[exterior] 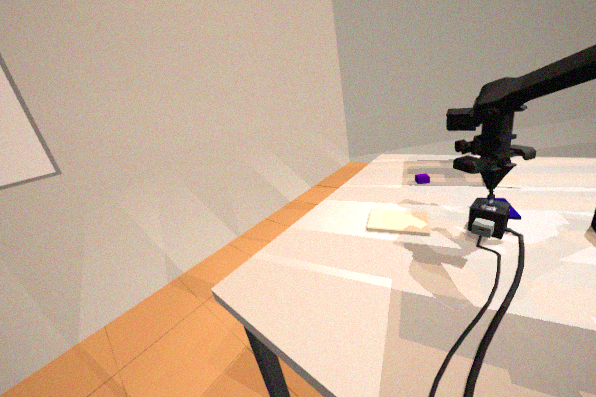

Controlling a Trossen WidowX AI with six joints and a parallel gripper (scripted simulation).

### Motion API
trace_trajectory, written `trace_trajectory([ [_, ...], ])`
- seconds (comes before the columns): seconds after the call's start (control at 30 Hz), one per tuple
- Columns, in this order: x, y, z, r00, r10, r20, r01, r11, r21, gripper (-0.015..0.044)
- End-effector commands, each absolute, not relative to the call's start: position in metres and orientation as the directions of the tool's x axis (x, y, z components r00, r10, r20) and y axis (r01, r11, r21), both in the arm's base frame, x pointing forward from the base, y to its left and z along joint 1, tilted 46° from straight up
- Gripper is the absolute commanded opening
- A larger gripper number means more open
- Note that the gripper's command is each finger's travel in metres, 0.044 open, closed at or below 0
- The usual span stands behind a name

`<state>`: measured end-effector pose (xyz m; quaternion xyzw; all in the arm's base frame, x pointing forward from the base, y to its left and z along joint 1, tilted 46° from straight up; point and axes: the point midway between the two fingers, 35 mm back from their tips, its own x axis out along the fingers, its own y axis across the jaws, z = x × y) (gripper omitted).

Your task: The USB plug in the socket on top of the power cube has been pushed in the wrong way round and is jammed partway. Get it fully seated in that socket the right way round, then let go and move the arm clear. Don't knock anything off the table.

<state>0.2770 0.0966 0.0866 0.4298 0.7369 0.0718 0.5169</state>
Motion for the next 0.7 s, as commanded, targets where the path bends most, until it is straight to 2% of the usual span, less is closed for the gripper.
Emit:
trace_trajectory([
  [0.0,0.2772,0.0966,0.0864,-0.095,0.707,-0.701,0.649,0.578,0.494,0.0000],
  [0.67,0.2772,0.0966,0.0864,-0.096,0.707,-0.701,0.940,0.296,0.171,0.0000],
])
